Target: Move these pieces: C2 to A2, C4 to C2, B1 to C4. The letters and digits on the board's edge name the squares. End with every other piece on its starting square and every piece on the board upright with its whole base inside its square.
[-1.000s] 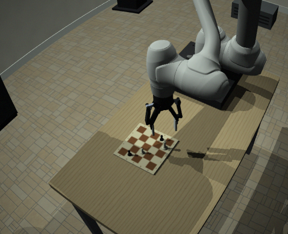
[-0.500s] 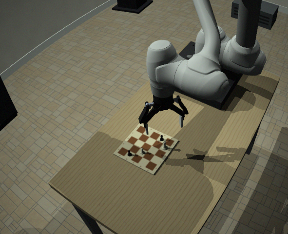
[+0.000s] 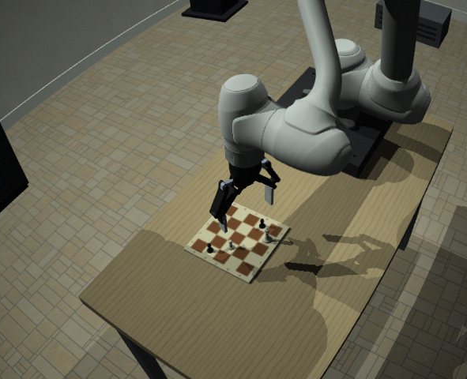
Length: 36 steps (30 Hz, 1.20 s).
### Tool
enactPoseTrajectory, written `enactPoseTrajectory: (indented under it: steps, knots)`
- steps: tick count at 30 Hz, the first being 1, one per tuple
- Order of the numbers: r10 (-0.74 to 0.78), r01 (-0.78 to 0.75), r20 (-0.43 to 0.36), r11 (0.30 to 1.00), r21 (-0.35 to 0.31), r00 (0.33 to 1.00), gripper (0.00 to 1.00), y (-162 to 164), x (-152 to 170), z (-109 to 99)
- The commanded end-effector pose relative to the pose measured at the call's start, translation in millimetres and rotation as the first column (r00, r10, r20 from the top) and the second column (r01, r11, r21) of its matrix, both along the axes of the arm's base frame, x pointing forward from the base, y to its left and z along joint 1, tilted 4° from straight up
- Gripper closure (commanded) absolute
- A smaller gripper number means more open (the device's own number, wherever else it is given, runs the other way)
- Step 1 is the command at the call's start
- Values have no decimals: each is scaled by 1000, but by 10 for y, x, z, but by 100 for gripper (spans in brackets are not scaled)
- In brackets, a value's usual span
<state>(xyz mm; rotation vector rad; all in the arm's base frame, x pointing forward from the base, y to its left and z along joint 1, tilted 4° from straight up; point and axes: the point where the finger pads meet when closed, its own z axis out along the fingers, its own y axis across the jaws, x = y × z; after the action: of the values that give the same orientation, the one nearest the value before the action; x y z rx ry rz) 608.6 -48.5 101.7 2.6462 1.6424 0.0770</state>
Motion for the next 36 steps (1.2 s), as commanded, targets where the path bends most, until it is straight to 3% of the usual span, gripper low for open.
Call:
enactPoseTrajectory:
  steps: [1,5,7,8,9,36]
  knots:
    - [276,-276,6,961,2,961,0,-313,261,-86]
    - [448,-448,6,894,-12,894,0,-390,317,-108]
    - [448,-448,6,894,-12,894,0,-390,317,-108]
    - [566,-566,10,825,-8,825,0,-391,317,-108]
    - [592,-592,13,806,-4,805,80,-391,317,-108]
    - [592,-592,13,806,-4,805,80,-391,317,-108]
